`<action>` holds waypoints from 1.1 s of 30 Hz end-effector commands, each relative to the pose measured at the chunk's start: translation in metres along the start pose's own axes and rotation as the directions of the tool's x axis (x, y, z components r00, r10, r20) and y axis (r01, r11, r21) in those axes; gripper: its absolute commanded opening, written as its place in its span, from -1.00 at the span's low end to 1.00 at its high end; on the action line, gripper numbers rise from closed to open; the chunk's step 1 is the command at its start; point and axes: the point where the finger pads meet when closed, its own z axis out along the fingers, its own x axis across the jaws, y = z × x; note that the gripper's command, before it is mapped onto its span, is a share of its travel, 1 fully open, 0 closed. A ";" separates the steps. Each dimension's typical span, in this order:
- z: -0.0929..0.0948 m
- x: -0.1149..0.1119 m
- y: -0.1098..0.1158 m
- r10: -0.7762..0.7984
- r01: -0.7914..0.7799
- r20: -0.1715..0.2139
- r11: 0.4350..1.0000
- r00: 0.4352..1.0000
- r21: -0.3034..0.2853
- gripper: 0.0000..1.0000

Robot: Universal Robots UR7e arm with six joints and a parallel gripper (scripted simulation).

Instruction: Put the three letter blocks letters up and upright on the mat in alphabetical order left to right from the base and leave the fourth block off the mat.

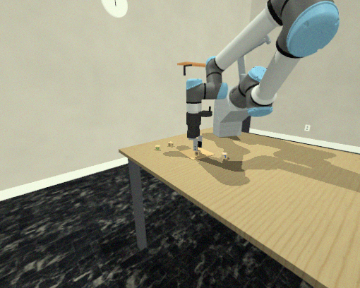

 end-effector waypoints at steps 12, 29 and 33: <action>0.002 0.000 0.000 -0.001 0.001 0.001 1.000 1.000 0.002 1.00; 0.026 0.001 0.000 -0.003 0.003 0.000 1.000 1.000 0.001 1.00; 0.031 0.001 0.000 -0.003 0.003 0.000 1.000 1.000 0.001 1.00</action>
